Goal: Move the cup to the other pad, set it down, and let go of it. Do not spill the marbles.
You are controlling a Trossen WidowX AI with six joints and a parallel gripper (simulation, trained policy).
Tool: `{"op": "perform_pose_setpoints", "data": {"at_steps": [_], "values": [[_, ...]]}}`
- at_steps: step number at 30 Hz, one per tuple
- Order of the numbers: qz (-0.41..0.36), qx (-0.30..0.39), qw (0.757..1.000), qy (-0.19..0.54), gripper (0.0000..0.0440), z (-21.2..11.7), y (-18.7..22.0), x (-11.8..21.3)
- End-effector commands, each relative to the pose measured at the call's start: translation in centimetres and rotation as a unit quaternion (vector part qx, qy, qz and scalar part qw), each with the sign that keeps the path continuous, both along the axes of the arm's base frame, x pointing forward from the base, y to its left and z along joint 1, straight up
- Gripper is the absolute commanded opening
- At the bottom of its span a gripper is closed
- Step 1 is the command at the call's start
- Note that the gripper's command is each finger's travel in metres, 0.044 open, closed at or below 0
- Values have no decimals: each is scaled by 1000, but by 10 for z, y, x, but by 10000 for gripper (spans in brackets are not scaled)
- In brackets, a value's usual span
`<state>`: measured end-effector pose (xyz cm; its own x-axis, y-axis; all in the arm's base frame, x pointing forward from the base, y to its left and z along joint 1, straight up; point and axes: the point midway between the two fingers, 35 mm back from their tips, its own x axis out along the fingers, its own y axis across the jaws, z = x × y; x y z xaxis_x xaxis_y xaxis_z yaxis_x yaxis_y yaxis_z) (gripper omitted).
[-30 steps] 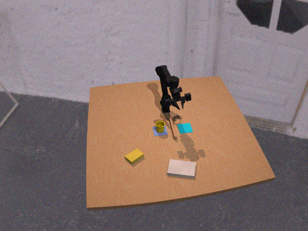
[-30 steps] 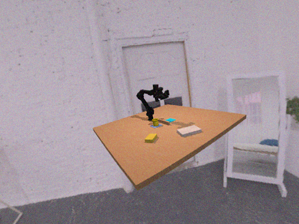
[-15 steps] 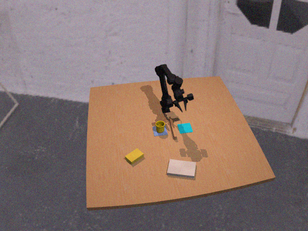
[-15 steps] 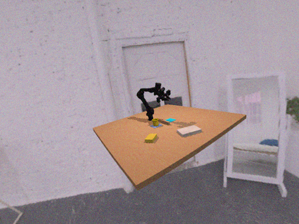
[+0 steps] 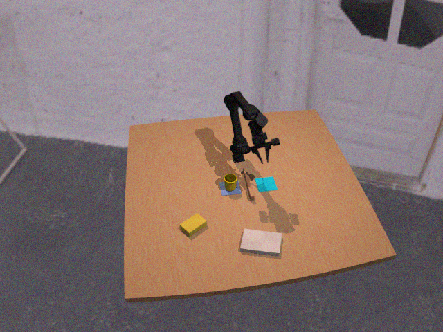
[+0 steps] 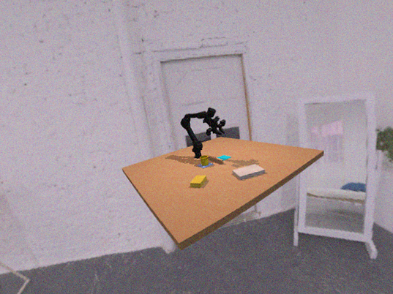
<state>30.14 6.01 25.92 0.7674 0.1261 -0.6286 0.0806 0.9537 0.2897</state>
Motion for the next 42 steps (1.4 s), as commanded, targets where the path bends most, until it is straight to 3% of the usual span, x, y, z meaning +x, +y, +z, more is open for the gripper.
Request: {"op": "perform_pose_setpoints", "data": {"at_steps": [1,21,42], "values": [[-4,-5,1000,29,112,-4,0,-2],[-8,-50,979,195,130,-29,-12,-24],[1,-106,930,353,133,-58,-41,-48]]}}
